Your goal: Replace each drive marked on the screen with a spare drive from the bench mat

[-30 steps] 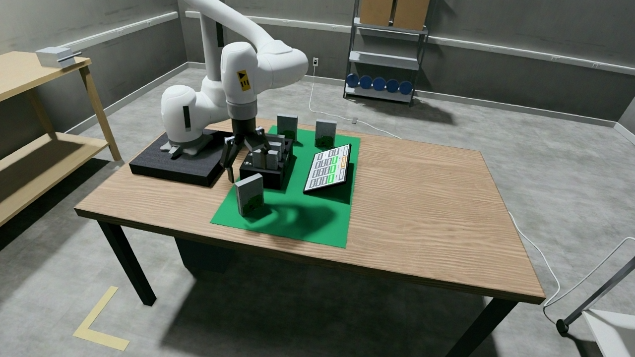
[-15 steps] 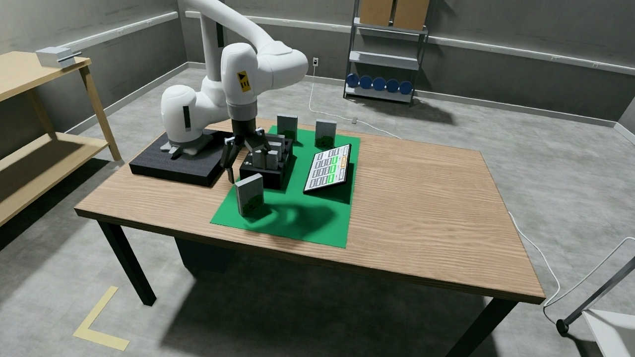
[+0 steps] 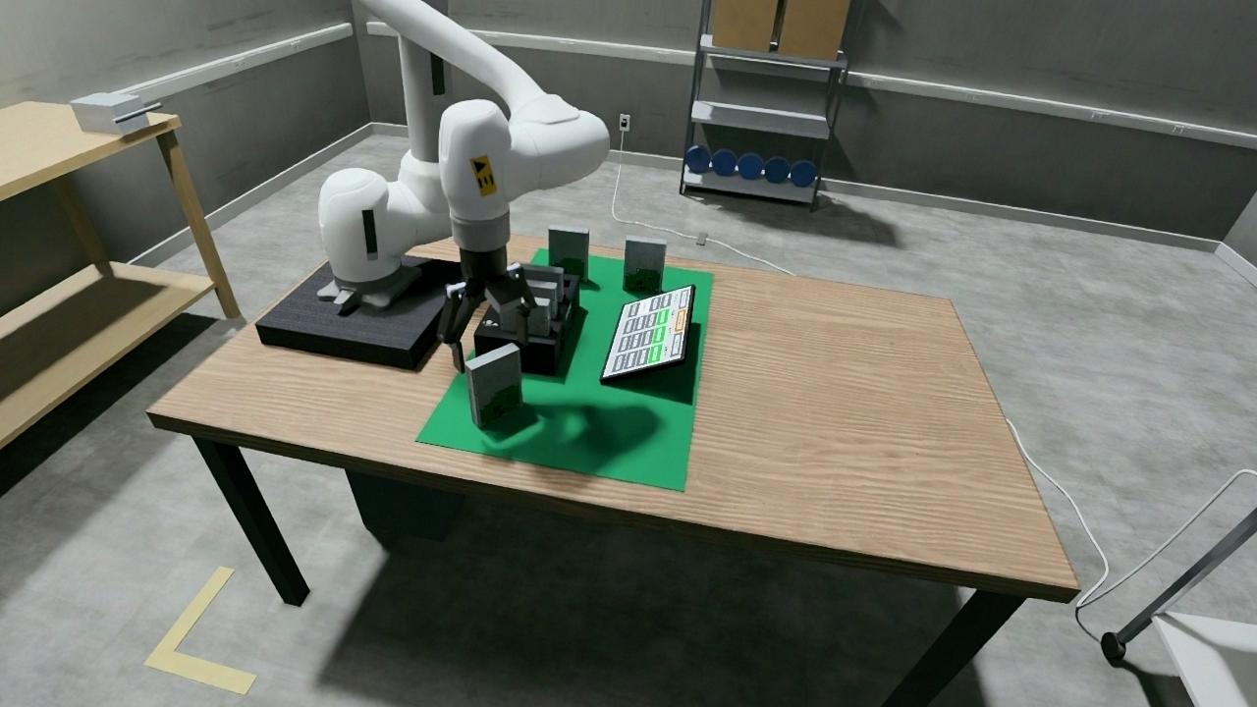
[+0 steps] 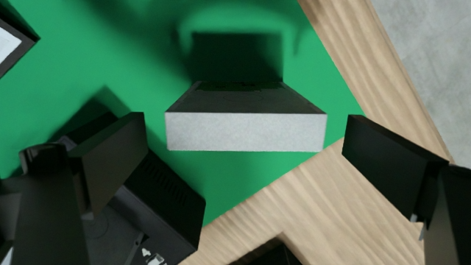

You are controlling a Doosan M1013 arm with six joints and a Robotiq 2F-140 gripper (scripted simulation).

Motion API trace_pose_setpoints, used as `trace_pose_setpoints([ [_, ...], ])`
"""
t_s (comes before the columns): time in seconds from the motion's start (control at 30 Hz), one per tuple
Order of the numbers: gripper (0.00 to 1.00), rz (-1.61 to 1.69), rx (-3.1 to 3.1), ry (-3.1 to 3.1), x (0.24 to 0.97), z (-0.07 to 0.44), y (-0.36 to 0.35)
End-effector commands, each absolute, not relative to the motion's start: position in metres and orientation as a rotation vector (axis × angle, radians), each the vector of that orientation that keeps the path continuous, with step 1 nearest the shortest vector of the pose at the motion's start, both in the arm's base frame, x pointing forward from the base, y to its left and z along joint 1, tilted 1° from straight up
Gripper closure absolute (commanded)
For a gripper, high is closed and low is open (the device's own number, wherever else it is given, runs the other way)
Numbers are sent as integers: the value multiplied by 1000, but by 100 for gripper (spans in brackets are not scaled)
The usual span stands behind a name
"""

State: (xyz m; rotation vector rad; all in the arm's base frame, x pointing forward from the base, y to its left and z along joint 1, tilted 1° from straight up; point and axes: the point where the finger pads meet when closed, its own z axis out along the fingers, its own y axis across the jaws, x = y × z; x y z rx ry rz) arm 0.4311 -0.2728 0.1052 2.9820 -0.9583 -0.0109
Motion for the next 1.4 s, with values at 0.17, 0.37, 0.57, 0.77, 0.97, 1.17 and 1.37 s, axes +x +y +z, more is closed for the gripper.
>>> trace_pose_setpoints([
  [0.17,11,-9,2982,-958,431,90,-273],
  [0.37,11,-9,2982,-958,431,75,-273],
  [0.57,11,-9,2982,-958,431,64,-273],
  [0.77,11,-9,2982,-958,431,56,-273],
  [0.97,11,-9,2982,-958,431,51,-273],
  [1.17,11,-9,2982,-958,431,49,-273],
  [1.37,11,-9,2982,-958,431,49,-273],
])
